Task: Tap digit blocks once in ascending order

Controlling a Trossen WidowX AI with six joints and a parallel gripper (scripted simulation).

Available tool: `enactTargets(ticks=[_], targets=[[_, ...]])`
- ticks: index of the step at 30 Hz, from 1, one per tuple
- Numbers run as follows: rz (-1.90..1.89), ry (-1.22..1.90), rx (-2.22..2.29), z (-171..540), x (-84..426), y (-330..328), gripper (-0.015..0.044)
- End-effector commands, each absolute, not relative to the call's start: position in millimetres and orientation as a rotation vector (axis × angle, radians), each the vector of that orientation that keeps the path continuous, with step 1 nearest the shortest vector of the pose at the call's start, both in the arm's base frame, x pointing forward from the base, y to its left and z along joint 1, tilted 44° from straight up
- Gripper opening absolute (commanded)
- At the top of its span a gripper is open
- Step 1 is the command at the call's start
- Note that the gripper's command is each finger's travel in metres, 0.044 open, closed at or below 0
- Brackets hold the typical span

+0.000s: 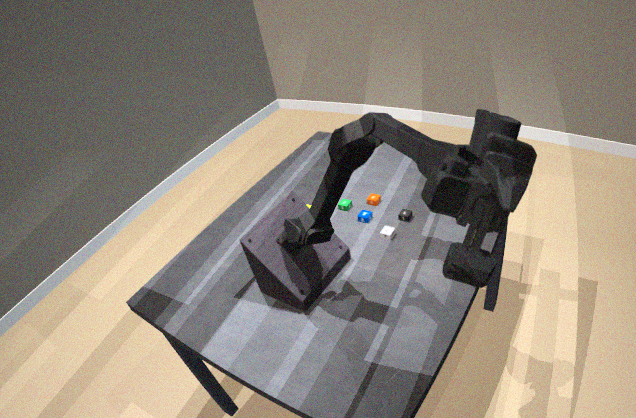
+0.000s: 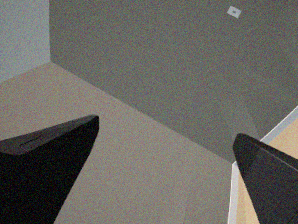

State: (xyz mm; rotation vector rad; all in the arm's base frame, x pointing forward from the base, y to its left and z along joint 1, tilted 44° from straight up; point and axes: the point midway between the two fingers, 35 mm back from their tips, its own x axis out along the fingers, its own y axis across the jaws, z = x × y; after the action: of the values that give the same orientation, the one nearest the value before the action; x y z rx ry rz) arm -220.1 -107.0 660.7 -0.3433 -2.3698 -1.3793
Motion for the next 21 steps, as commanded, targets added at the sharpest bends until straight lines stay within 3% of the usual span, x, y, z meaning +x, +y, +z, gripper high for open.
enactTargets(ticks=[1,10,21], targets=[[-1.616,-2.221,-0.077,624.2,-219.9,-175.7,0.04],[-1.93,-1.749,0.351,549.3,-167.8,-286.3,0.04],[-2.06,-0.977,0.643,448.3,-48.3,-365.6,0.04]])
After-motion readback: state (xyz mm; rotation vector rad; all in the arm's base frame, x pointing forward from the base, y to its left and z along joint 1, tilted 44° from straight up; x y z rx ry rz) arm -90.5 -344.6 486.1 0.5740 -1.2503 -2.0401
